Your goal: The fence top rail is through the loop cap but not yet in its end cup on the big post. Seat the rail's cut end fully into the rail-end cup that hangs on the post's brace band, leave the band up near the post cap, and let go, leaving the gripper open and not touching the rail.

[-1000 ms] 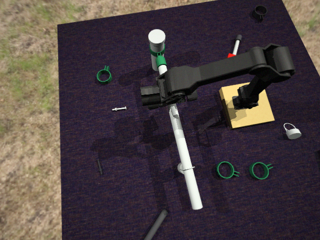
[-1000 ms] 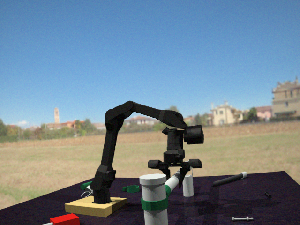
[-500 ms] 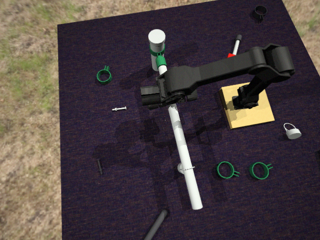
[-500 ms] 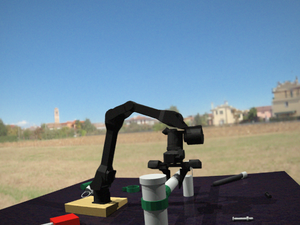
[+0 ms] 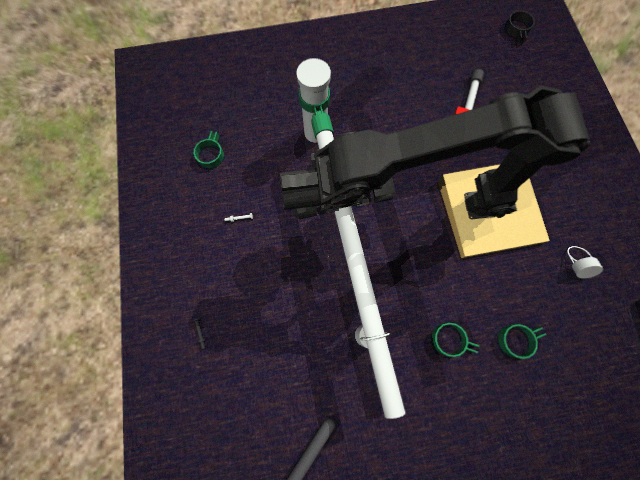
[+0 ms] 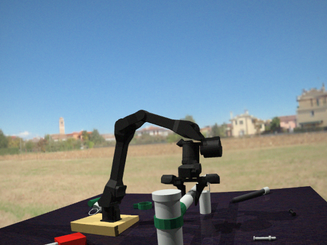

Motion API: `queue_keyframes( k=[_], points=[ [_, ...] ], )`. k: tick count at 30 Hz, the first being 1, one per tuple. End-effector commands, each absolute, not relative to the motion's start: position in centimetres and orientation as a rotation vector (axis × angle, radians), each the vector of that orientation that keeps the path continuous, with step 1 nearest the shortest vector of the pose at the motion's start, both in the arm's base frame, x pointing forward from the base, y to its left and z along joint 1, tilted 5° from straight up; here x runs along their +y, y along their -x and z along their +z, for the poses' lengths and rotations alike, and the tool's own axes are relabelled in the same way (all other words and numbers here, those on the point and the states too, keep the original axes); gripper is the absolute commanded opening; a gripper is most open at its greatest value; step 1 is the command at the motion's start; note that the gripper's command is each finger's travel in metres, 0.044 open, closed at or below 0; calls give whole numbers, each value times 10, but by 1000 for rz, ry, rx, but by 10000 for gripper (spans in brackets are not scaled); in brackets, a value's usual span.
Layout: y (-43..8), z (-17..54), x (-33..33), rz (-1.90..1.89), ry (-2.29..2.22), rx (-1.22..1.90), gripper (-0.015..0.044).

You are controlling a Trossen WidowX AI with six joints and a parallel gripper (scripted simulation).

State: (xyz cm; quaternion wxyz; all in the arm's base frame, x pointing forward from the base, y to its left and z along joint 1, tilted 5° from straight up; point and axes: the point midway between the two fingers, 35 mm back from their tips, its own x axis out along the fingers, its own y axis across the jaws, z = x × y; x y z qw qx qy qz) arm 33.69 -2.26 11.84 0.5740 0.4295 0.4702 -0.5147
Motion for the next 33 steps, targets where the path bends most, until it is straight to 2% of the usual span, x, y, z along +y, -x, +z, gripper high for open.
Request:
queue_keyframes(
  k=[1,33],
  points=[
    [-337,119,-27,-1210,-1000,1093,0],
    [-337,118,-28,-1206,-1008,1103,0]
  ],
)
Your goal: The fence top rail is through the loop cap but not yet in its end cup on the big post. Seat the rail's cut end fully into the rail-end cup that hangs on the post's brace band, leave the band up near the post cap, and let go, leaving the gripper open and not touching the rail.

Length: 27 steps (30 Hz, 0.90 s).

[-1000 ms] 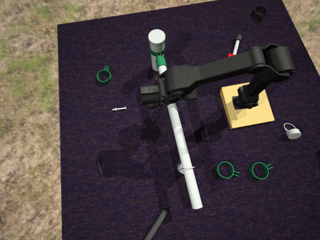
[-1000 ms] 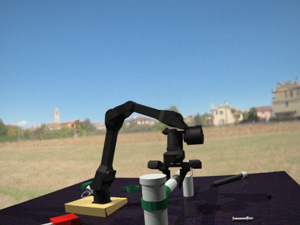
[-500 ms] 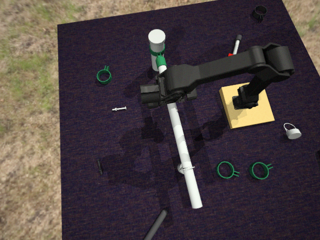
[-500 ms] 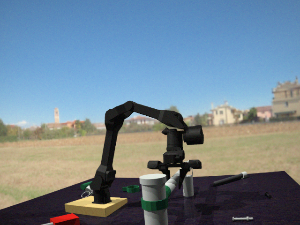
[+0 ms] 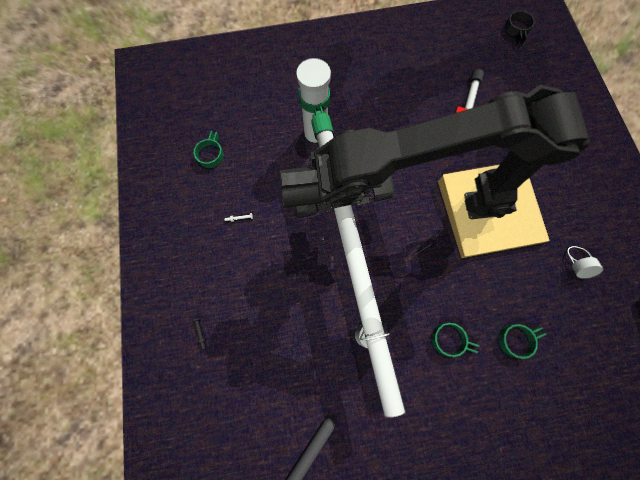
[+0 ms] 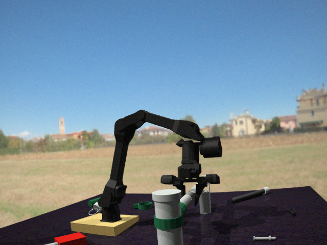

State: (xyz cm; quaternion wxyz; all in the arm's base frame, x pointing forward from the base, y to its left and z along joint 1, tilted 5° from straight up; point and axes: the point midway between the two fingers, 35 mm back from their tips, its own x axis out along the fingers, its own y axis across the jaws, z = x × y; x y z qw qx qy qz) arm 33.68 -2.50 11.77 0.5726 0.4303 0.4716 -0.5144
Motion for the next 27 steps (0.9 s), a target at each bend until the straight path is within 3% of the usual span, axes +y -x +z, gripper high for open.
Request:
queue_keyframes(
  k=[1,27],
  points=[
    [-337,118,-28,-1206,-1008,1103,0],
    [-339,119,-46,-1206,-1007,1102,0]
  ],
)
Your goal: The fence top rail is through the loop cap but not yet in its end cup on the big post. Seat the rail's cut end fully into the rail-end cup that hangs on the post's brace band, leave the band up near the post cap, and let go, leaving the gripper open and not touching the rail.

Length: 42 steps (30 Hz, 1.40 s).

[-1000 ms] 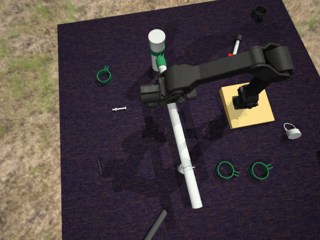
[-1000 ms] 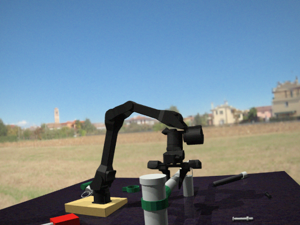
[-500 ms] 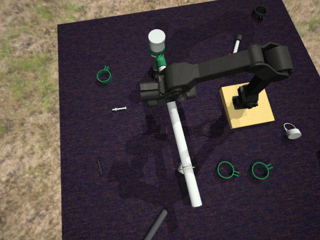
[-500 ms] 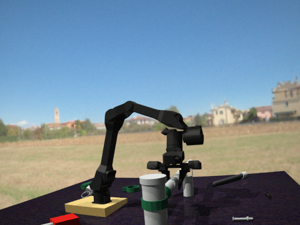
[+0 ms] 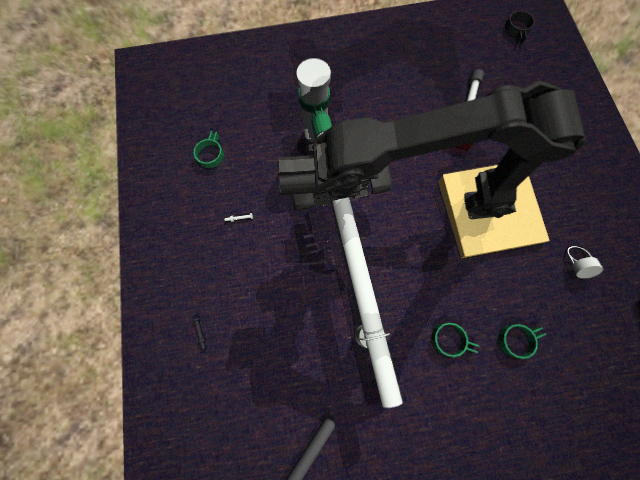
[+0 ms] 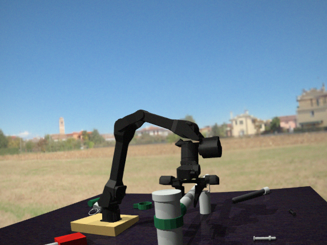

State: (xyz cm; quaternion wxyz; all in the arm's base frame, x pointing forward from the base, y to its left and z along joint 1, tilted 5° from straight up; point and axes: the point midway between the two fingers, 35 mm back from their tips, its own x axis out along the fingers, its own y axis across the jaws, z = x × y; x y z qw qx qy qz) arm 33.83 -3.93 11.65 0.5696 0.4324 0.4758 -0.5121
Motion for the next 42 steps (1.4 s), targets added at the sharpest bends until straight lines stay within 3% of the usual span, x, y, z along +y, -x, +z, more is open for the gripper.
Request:
queue_keyframes(
  k=[1,32,42],
  points=[
    [-340,119,-47,-1206,-1007,1102,0],
    [-340,116,-54,-1203,-1013,1118,0],
    [-340,117,-54,-1203,-1013,1118,263]
  ],
)
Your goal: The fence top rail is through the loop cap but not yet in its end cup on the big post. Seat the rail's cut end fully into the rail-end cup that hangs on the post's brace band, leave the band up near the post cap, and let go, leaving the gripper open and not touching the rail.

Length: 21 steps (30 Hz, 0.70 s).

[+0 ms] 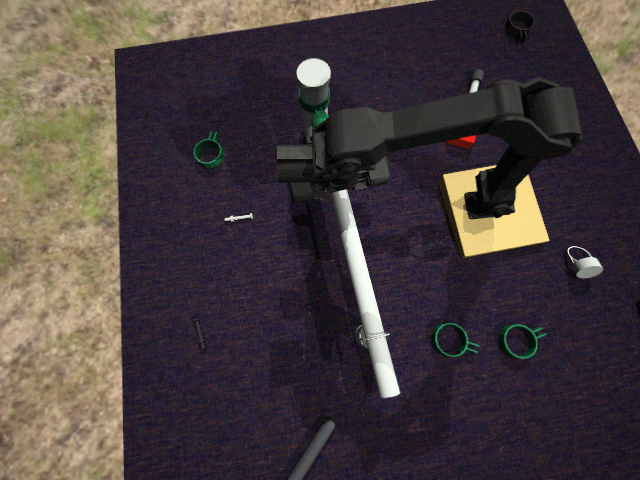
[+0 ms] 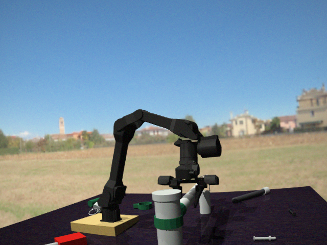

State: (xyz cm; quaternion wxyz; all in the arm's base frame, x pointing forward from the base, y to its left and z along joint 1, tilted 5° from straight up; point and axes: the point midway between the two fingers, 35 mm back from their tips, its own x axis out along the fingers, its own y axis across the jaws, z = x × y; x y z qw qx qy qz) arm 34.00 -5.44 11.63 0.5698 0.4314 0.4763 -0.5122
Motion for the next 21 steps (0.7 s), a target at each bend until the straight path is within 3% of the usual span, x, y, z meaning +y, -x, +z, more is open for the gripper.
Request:
queue_keyframes(
  k=[1,7,21],
  points=[
    [-340,118,-53,-1203,-1013,1118,289],
    [-339,139,-35,-1202,-1014,1120,440],
    [-332,195,-14,-1195,-1010,1124,440]
  ],
)
